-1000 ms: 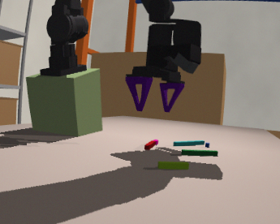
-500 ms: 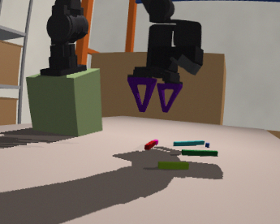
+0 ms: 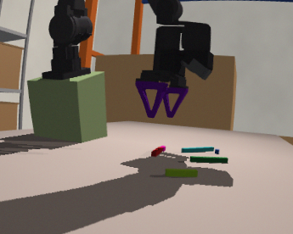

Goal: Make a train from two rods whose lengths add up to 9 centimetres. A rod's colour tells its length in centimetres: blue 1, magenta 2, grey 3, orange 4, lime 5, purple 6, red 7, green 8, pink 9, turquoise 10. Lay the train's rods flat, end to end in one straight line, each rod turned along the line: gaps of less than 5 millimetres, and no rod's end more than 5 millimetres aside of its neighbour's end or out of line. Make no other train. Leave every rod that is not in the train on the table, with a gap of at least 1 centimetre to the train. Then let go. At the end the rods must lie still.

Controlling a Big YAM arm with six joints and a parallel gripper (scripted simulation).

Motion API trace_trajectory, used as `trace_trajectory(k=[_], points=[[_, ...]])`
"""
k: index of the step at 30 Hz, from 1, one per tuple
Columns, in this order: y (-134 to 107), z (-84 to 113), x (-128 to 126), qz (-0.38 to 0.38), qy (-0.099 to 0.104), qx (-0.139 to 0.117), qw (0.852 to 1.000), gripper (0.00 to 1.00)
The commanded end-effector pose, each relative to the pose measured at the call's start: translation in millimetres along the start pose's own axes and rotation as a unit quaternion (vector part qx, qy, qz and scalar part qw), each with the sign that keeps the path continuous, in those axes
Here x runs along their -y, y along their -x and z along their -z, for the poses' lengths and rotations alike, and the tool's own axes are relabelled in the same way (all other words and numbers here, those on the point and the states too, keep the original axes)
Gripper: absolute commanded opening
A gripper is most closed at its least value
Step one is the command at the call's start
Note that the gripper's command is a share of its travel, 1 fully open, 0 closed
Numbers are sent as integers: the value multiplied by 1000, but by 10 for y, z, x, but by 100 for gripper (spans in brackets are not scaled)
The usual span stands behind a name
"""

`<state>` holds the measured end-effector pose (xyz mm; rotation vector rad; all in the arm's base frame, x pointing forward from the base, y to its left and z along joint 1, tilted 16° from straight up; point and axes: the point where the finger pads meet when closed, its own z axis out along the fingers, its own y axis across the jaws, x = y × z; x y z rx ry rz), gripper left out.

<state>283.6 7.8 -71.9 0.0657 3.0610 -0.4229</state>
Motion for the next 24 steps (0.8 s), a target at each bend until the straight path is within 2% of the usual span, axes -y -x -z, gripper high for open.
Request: trace_trajectory(k=[1, 9, 10, 18, 19, 21, 24], points=[[339, 142, -80, 28, 9, 40, 999, 100], [339, 142, -80, 28, 9, 40, 999, 100], [305, 96, -111, 79, 6, 33, 996, 100], [318, 104, -88, 74, 6, 35, 997, 100], [296, 75, -118, 124, 4, 31, 992, 100], [296, 75, -118, 124, 4, 31, 992, 100], [355, 145, -83, 116, 6, 43, 992, 100]])
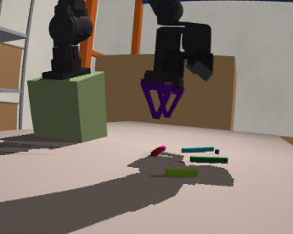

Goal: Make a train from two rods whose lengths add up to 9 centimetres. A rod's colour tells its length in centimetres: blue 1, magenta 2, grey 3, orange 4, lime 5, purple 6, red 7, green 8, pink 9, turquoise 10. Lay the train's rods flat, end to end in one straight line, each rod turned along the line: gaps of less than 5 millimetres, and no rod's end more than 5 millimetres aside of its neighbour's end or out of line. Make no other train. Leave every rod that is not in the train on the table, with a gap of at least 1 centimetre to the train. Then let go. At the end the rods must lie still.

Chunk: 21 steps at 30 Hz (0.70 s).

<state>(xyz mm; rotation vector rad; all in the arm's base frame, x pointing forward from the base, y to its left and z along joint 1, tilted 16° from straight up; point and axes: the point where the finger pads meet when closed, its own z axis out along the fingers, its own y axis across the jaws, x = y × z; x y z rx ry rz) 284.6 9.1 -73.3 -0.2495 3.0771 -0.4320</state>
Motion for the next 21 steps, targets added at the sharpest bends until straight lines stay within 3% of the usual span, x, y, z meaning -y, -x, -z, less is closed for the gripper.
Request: trace_trajectory(k=[1, 8, 9, 17, 18, 21], points=[[351, 153, 5, 14, 1, 42, 999, 100], [337, 143, 3, 15, 1, 39, 999, 100], [318, 97, -35, 65, 0, 34, 997, 100], [322, 104, -33, 65, 0, 35, 997, 100], [307, 74, -57, 113, -1, 31, 993, 100], [339, 117, -25, 107, -2, 38, 994, 100]])
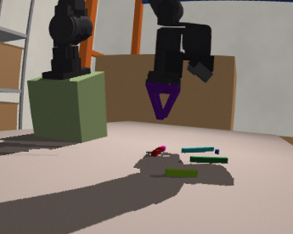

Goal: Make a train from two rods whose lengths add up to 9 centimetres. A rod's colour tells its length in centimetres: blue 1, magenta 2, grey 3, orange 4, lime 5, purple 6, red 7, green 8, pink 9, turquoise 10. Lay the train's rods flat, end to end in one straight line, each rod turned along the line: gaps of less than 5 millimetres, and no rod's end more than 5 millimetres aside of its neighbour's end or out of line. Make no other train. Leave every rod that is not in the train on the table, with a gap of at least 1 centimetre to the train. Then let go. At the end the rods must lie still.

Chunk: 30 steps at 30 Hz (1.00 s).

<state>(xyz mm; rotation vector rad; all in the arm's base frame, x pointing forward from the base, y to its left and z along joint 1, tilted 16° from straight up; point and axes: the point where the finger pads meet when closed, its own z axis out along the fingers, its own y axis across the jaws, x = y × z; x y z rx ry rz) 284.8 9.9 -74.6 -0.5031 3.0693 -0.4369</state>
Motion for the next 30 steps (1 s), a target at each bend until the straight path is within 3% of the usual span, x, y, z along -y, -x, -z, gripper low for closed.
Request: trace_trajectory(k=[1, 10, 11, 19, 20, 30], points=[[339, 137, 51, 24, -5, 40, 999, 100], [339, 137, 51, 24, -5, 40, 999, 100], [318, 91, 9, 74, -6, 33, 997, 100], [326, 103, 20, 73, -6, 35, 997, 100], [313, 72, -8, 120, -6, 30, 992, 100], [345, 124, 37, 113, -8, 39, 993, 100]])
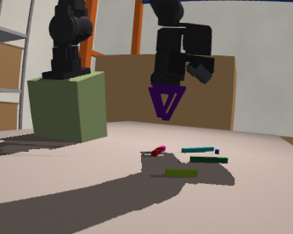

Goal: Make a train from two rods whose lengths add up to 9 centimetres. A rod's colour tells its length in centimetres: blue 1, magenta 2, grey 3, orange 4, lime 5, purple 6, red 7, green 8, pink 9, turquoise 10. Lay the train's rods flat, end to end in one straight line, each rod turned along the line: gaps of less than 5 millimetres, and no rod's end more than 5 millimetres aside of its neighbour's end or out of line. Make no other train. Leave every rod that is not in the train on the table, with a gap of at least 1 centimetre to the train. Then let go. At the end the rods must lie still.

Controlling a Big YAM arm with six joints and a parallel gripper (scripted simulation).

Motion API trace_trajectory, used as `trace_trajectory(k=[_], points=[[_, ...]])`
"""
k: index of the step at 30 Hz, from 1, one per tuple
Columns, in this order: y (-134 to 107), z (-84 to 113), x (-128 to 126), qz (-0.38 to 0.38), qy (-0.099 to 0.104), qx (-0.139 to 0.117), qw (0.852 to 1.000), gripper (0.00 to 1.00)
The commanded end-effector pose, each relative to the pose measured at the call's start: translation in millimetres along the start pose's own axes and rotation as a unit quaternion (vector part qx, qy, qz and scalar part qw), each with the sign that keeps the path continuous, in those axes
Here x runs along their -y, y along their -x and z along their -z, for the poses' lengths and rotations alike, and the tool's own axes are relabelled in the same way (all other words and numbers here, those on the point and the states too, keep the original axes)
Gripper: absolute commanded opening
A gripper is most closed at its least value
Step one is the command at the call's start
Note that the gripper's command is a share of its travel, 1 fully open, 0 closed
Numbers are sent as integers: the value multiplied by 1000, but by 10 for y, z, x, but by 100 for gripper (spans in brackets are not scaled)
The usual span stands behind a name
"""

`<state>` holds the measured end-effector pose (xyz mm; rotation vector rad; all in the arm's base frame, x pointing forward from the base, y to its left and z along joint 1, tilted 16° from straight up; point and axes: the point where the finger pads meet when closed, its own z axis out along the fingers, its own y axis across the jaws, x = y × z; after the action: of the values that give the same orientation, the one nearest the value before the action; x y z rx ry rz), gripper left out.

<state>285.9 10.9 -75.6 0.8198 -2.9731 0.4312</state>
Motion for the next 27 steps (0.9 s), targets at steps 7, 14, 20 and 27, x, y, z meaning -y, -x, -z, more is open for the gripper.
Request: trace_trajectory(k=[7, 14, 20, 27], points=[[308, 99, 82, 53, -12, 32, 998, 100], [308, 84, 68, 97, -13, 30, 995, 100], [321, 128, 111, 91, -15, 36, 995, 100], [308, 57, 42, 179, -13, 27, 983, 100]])
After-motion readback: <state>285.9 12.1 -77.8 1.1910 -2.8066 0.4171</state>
